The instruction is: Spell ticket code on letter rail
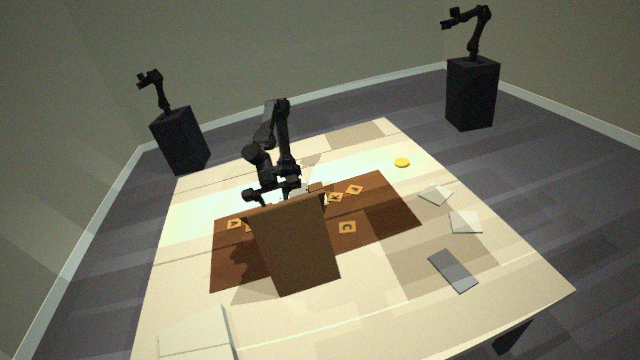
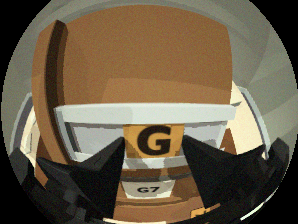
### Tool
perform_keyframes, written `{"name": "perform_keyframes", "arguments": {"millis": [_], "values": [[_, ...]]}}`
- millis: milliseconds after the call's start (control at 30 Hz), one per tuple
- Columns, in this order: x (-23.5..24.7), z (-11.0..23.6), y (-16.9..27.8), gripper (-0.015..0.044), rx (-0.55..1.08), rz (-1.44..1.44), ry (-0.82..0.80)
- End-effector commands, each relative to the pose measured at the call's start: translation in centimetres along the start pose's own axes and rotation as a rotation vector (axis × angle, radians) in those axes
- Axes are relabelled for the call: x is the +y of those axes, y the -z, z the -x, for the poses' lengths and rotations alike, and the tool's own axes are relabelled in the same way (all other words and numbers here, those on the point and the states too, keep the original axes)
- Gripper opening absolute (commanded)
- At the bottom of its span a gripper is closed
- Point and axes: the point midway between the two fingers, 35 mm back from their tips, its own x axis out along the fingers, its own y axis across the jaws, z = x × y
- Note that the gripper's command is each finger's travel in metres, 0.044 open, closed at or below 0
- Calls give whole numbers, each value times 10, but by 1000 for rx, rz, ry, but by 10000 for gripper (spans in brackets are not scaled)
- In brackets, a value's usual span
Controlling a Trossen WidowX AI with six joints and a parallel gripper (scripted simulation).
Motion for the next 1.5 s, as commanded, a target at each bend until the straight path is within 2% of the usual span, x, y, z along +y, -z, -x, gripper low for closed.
{"name": "perform_keyframes", "arguments": {"millis": [0, 1467], "values": [[2, 1, -1, 0, -7, -2, 6], [24, 1, -1, 0, -7, -4, 4]]}}
